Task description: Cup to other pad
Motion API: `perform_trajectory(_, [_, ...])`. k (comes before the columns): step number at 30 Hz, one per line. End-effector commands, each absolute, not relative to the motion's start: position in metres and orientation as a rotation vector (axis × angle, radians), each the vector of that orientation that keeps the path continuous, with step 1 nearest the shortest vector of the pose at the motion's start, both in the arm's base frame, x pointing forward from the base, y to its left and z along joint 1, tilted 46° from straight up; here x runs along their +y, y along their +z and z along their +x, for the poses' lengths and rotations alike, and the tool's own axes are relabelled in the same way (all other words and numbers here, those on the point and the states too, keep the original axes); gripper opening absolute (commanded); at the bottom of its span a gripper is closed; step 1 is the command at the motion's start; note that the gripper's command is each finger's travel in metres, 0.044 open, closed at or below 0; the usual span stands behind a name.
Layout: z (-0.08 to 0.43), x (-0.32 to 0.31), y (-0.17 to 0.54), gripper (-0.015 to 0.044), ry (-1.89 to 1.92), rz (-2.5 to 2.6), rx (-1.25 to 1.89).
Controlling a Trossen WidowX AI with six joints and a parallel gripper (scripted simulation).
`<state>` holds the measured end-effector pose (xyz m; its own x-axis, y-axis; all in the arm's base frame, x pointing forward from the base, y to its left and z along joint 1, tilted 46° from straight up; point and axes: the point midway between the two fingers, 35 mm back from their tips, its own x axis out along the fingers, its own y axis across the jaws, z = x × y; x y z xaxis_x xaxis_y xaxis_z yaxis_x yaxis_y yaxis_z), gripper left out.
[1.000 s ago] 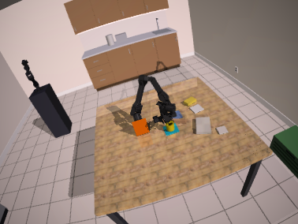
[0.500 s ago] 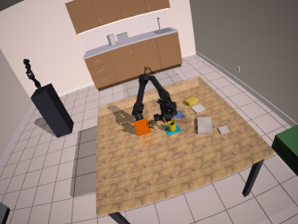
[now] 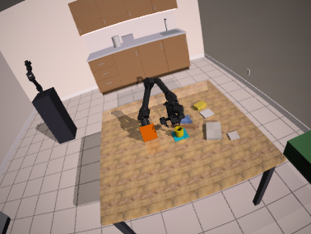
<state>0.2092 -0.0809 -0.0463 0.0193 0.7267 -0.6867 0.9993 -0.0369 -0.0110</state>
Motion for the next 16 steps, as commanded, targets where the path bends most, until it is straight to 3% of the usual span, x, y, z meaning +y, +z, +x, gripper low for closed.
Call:
perform_trajectory(1, [0.21,-0.099,-0.03,0.044,-0.731,1.801,1.738])
perform_trajectory(16, [0.207,-0.11,-0.017,0.044,-0.731,1.809,1.741])
